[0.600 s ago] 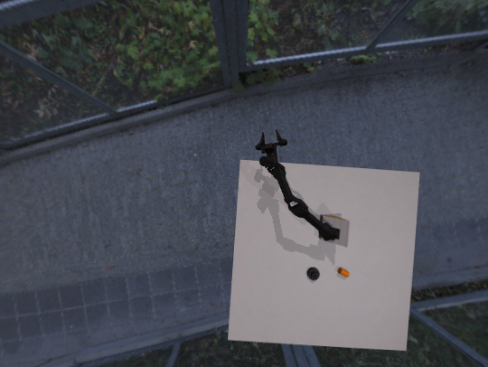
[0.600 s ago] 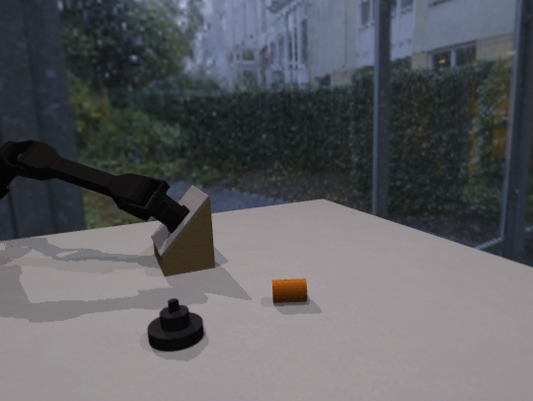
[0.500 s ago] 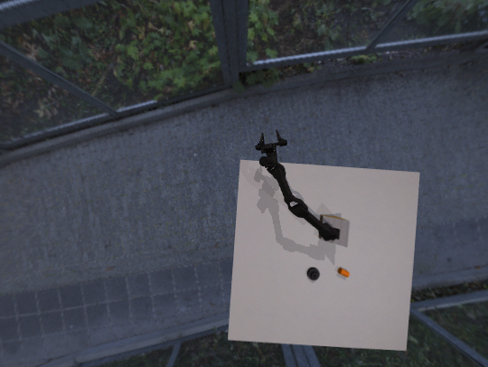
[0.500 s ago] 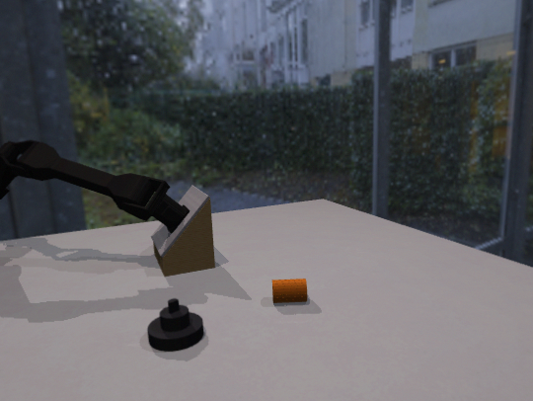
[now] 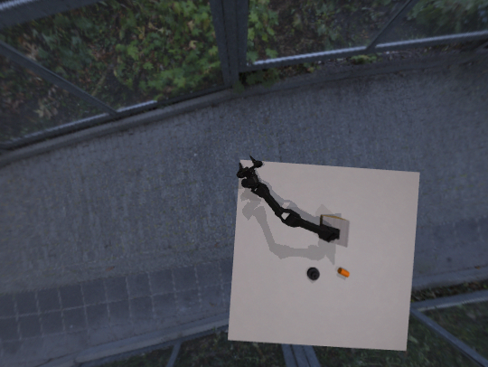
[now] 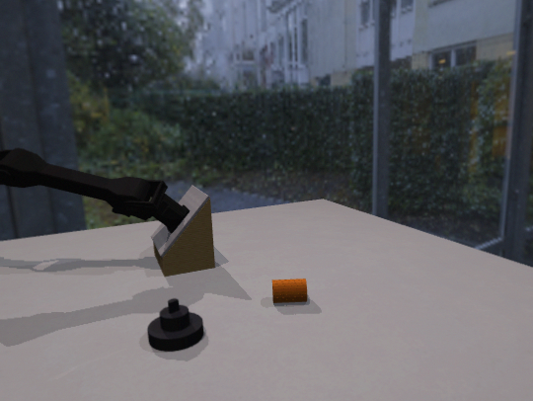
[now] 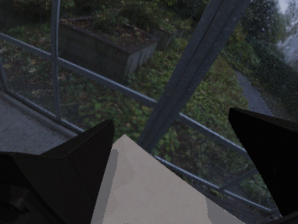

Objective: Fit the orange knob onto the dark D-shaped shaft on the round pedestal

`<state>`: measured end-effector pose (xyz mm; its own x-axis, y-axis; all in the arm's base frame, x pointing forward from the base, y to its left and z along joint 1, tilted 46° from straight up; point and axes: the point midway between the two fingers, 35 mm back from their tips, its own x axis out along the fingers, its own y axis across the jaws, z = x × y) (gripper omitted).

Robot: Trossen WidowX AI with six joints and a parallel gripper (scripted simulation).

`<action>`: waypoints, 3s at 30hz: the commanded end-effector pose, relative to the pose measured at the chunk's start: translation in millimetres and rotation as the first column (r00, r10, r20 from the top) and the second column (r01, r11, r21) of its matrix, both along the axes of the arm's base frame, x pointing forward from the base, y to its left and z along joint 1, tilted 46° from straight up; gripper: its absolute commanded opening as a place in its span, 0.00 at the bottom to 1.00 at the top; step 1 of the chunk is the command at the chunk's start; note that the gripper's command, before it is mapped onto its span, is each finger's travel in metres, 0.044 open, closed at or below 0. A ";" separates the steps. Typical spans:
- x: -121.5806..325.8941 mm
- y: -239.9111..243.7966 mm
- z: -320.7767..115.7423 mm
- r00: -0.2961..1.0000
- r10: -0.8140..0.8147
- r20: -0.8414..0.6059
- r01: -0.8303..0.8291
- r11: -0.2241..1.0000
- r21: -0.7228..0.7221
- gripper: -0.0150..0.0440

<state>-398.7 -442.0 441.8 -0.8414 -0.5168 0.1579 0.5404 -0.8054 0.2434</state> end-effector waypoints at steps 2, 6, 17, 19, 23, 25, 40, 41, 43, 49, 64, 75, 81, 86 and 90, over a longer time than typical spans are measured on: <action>83.3 -33.1 26.0 0.987 0.159 -0.035 -0.159 0.987 0.024 1.00; 157.9 -54.3 40.9 0.952 0.299 -0.056 -0.297 0.954 0.050 1.00; 372.5 -75.0 47.4 0.737 0.672 -0.075 -0.653 0.736 0.179 1.00; 411.5 -72.8 43.4 0.680 0.730 -0.069 -0.707 0.678 0.202 1.00; 487.5 -63.4 29.6 0.560 0.827 -0.051 -0.792 0.552 0.261 1.00; 523.9 -57.1 18.1 0.499 0.866 -0.041 -0.819 0.487 0.304 1.00; 754.3 52.3 -102.5 0.034 0.999 0.040 -0.715 -0.004 0.699 1.00; 765.8 62.2 -113.4 0.005 0.999 0.045 -0.684 -0.030 0.729 1.00; 788.1 83.6 -134.8 -0.059 0.996 0.066 -0.620 -0.088 0.779 1.00; 843.4 155.1 -203.7 -0.218 0.960 0.176 -0.414 -0.254 0.874 1.00; 874.8 354.4 -383.2 -0.368 0.832 0.414 0.238 -0.346 0.907 1.00; 796.9 496.1 -490.8 -0.437 0.761 0.479 0.711 -0.034 0.703 1.00; 720.9 552.8 -531.9 -0.499 0.742 0.448 0.838 0.282 0.467 1.00; 704.5 560.8 -537.8 -0.519 0.736 0.434 0.842 0.352 0.409 1.00; 705.0 551.9 -546.5 -0.519 0.736 0.434 0.842 0.352 0.409 1.00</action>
